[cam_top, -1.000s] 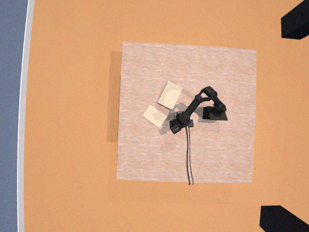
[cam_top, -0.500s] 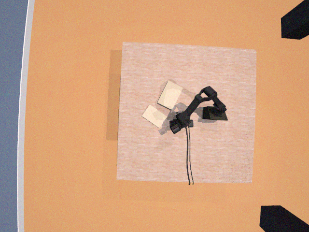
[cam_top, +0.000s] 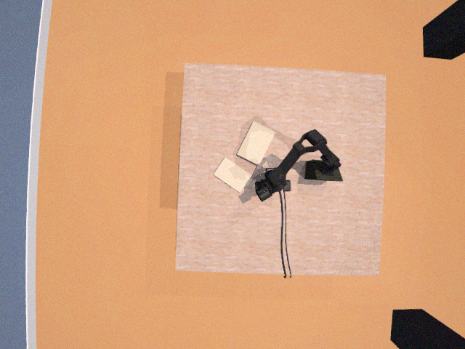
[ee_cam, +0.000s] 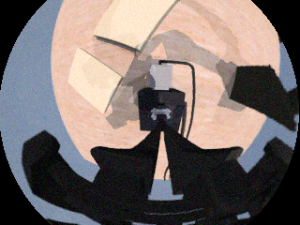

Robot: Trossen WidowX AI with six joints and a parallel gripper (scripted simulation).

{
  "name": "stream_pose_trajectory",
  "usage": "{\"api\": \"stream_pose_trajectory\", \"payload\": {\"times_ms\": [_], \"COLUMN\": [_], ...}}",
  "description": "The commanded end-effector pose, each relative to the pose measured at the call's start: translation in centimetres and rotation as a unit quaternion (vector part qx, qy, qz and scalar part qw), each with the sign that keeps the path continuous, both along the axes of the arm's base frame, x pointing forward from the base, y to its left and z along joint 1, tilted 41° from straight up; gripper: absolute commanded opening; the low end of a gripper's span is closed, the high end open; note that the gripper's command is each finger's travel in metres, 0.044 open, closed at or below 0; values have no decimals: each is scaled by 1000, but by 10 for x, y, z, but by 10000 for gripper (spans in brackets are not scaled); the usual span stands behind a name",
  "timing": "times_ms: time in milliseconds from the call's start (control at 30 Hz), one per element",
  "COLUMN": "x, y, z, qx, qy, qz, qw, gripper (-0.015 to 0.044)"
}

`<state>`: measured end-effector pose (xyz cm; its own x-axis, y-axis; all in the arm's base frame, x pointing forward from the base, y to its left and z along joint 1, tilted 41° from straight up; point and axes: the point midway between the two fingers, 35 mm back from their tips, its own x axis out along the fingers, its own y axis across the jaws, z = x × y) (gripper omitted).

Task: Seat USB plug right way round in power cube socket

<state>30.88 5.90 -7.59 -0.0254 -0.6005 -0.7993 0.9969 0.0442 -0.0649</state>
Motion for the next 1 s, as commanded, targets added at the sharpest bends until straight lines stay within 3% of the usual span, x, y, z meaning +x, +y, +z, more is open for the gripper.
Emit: {"api": "stream_pose_trajectory", "payload": {"times_ms": [0, 967], "x": [0, 0], "y": [-1, -3], "z": [-1, -3], "qx": [-1, -1], "qy": [0, 0], "qz": [2, 2], "qw": [1000, 1000], "gripper": [0, 0]}}
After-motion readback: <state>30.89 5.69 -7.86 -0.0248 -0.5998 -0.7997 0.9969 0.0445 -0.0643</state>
